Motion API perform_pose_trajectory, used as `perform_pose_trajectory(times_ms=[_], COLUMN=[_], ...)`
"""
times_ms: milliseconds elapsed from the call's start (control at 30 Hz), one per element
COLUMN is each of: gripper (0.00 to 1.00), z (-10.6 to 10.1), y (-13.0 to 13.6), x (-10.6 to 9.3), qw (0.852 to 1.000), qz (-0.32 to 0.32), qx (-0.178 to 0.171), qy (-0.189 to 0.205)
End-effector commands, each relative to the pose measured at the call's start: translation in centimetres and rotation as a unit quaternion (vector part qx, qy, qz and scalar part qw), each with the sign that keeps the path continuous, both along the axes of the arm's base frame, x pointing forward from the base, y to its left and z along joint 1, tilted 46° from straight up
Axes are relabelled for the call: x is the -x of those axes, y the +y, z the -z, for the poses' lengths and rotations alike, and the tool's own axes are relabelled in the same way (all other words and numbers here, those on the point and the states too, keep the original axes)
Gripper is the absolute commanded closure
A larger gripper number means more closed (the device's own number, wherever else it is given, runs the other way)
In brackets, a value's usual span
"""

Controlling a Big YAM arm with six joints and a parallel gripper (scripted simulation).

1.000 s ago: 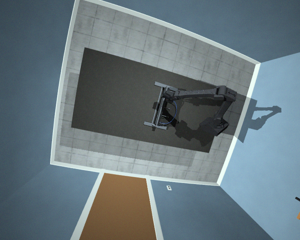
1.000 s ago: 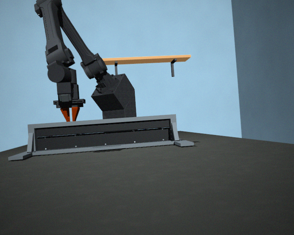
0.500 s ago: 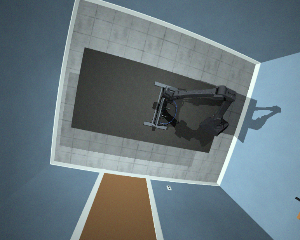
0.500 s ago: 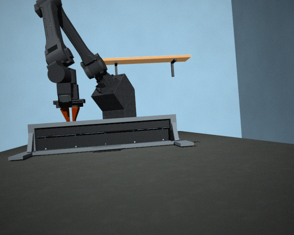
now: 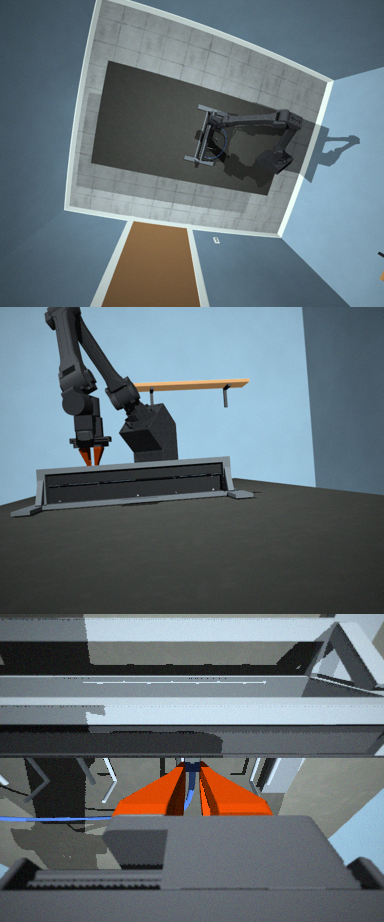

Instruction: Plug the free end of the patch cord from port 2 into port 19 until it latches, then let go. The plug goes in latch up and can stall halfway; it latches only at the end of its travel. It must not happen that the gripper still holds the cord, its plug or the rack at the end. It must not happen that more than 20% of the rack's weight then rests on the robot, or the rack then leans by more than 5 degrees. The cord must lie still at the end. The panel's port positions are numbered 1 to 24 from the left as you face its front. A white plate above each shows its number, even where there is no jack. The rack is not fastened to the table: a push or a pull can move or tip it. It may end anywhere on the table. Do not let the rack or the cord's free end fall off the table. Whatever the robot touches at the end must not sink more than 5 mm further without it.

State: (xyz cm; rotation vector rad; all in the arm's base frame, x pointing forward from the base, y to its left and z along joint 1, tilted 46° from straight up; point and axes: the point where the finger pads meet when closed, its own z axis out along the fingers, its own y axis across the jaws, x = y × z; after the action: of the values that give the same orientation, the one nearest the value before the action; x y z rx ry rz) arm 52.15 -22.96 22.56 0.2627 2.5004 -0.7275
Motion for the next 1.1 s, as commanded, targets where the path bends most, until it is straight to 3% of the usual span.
perform_pose_trajectory(times_ms=[0, 1067], gripper=[1.00, 1.00], z=[-2.90, -3.52], y=[1.14, 1.28], x=[-2.85, -3.38], qw=[0.999, 0.999], qz=[-0.014, -0.017], qx=[0.007, 0.009], qy=[-0.039, -0.049])
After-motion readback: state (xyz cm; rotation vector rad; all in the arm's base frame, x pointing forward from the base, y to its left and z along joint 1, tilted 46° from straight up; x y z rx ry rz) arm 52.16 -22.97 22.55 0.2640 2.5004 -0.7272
